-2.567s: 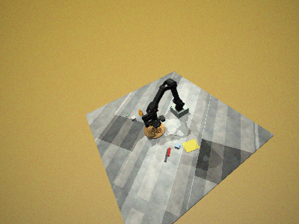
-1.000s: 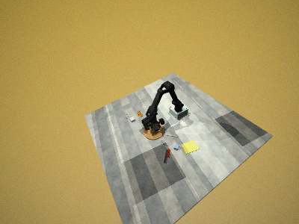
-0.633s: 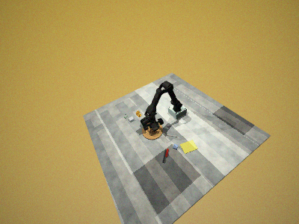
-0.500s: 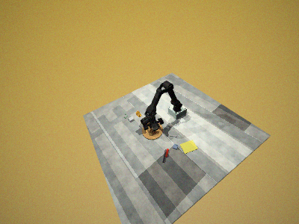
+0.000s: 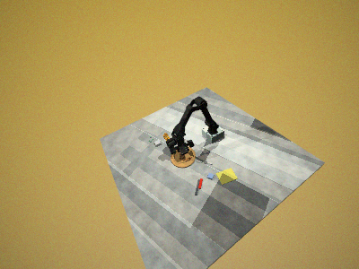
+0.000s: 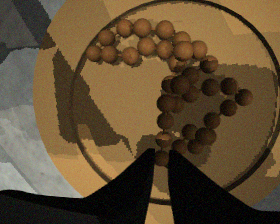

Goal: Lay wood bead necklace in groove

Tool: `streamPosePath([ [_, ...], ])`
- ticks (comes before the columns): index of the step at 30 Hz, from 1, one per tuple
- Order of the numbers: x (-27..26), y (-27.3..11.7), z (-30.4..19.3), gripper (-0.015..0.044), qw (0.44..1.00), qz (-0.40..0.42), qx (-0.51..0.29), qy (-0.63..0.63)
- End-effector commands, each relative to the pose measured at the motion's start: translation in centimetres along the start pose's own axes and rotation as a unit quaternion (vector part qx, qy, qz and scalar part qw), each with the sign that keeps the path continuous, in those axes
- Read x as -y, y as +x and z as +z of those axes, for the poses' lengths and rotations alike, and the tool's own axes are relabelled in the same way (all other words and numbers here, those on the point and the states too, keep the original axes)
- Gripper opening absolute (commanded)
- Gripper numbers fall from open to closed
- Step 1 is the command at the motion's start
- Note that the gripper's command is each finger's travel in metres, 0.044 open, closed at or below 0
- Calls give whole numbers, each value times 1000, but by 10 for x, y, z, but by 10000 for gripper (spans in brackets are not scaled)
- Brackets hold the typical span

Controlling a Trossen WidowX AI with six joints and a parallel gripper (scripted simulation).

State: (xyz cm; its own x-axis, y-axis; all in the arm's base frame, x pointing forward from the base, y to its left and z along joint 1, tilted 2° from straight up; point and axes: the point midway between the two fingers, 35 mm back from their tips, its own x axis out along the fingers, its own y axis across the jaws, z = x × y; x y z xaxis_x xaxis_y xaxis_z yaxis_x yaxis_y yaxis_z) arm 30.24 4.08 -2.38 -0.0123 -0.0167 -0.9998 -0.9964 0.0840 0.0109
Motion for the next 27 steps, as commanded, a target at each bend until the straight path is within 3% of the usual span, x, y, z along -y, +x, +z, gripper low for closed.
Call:
streamPosePath([
  [1,8,-1,-13,0,1000,-2,-2,-1],
  [12,20,-1,-44,0,1000,-3,-3,-1],
  [27,21,7,-44,0,1000,-3,-3,-1],
])
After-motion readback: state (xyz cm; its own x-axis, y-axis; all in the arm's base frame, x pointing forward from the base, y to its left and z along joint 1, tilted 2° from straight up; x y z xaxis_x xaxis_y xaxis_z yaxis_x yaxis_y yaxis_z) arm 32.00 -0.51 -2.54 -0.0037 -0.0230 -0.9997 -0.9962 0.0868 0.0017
